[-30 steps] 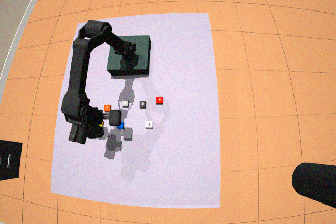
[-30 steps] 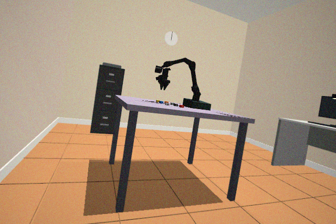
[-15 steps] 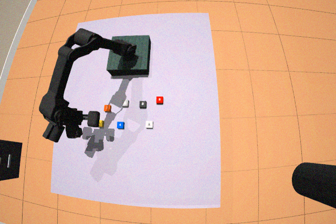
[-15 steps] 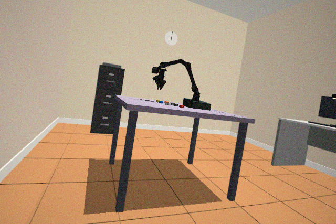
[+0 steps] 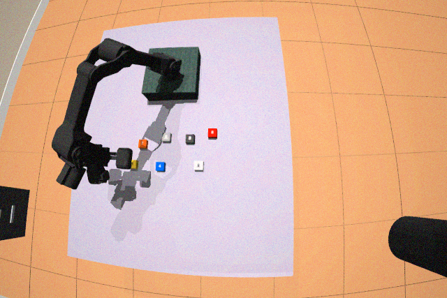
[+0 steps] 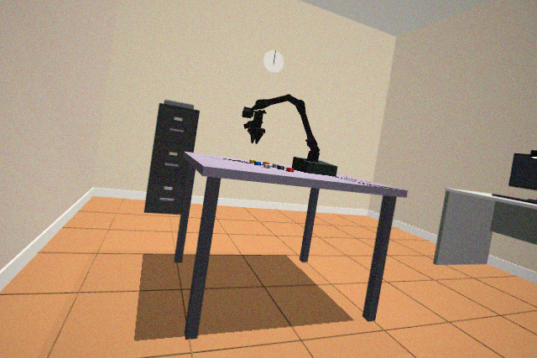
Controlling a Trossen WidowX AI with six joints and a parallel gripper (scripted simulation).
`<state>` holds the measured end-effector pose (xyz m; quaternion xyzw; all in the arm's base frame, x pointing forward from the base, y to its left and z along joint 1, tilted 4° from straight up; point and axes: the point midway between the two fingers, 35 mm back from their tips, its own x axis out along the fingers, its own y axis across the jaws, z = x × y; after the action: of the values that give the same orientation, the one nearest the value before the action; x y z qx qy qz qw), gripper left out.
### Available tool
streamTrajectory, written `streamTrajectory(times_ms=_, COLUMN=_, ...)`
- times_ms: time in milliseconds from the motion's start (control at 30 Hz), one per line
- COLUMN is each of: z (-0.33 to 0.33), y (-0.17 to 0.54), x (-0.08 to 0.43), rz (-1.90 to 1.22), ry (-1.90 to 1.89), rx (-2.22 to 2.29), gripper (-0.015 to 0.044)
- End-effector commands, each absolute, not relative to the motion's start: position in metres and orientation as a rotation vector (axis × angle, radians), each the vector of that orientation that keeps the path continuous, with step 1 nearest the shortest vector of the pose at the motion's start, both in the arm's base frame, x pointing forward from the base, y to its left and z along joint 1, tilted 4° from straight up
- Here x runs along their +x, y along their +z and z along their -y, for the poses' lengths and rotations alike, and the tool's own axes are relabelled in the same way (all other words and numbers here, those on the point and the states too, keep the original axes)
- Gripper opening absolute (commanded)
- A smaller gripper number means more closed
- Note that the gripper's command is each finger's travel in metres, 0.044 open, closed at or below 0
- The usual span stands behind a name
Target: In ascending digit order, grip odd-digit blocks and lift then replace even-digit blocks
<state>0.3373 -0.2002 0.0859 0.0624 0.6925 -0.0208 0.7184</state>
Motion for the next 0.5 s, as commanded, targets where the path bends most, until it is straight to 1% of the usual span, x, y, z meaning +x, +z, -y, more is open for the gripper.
streamTrajectory(times_ms=0, z=0.200, y=0.063, x=0.339, rz=-1.536, ry=-0.042, rx=0.134, gripper=0.0400)
streamTrajectory(times_ms=133, z=0.196, y=0.008, x=0.339, rz=-1.536, ry=-0.042, rx=0.134, gripper=0.0400)
streamTrajectory(times_ms=467, z=0.195, y=0.000, x=0.339, rz=-1.536, ry=-0.042, rx=0.134, gripper=0.0400)
